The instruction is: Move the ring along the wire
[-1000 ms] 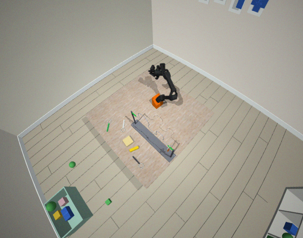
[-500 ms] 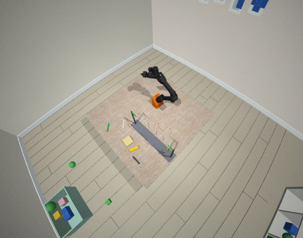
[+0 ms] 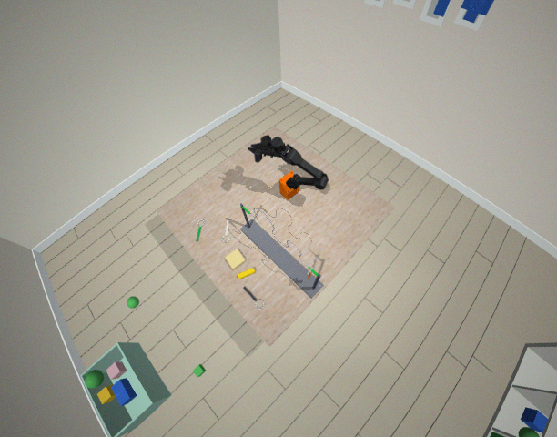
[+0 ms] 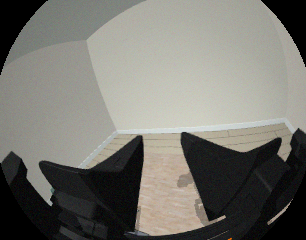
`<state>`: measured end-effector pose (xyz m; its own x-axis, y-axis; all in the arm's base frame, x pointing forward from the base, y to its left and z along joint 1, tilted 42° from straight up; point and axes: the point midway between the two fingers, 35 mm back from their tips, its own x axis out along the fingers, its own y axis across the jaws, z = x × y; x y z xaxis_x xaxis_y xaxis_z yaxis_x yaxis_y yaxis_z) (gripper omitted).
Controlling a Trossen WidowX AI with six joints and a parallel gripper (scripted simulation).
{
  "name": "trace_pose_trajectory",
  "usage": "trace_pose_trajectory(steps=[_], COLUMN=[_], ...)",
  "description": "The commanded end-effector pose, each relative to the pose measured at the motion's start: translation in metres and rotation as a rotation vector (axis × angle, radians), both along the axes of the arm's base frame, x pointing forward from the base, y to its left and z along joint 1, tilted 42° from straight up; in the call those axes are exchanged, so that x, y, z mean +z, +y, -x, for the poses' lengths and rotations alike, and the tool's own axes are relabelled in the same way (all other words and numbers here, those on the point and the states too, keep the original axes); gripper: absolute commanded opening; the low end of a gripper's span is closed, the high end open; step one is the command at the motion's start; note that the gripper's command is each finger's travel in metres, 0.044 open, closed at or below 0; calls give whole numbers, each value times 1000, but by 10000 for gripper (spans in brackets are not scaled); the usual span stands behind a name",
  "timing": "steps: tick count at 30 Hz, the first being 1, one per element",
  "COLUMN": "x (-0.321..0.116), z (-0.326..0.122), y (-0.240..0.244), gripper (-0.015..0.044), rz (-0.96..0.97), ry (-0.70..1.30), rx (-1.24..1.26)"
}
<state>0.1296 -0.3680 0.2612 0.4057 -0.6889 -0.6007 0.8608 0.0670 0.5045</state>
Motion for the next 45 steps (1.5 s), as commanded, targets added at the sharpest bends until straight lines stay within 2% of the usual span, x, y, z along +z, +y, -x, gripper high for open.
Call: trace_pose_trajectory(steps=[1, 12, 24, 34, 45], x=[21, 67, 119, 164, 205], z=[-32, -109, -172, -205, -220], y=[10, 52, 121, 191, 279], gripper=[160, 160, 160, 160, 160], rz=[110, 368, 652, 885, 1099], ry=[50, 133, 161, 135, 51], rx=[105, 350, 566, 703, 835])
